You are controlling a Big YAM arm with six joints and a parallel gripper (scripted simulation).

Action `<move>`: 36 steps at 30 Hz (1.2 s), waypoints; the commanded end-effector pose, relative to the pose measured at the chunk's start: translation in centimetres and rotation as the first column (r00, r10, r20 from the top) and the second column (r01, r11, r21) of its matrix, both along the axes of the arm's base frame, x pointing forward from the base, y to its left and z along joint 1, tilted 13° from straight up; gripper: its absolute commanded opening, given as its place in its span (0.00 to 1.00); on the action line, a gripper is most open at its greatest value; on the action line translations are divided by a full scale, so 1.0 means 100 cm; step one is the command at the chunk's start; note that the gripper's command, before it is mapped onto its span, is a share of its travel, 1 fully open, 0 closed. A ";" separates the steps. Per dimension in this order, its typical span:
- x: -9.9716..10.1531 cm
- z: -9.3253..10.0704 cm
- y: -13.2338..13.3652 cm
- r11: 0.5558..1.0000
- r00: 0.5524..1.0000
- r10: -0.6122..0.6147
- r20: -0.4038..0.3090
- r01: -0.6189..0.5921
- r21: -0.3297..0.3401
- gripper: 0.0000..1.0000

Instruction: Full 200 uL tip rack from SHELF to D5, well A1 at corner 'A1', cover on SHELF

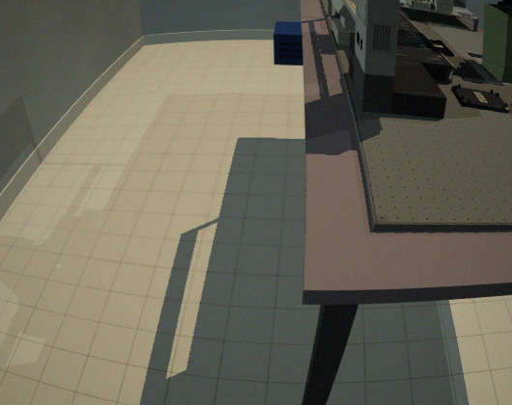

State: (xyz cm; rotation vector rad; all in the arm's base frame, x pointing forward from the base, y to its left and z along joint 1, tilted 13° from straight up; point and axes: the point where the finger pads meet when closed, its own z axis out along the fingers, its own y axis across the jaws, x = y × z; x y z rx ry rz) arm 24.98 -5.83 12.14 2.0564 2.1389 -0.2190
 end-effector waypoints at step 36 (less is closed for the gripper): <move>0.007 -0.040 -0.013 1.000 1.000 0.000 0.013 0.001 -0.004 0.00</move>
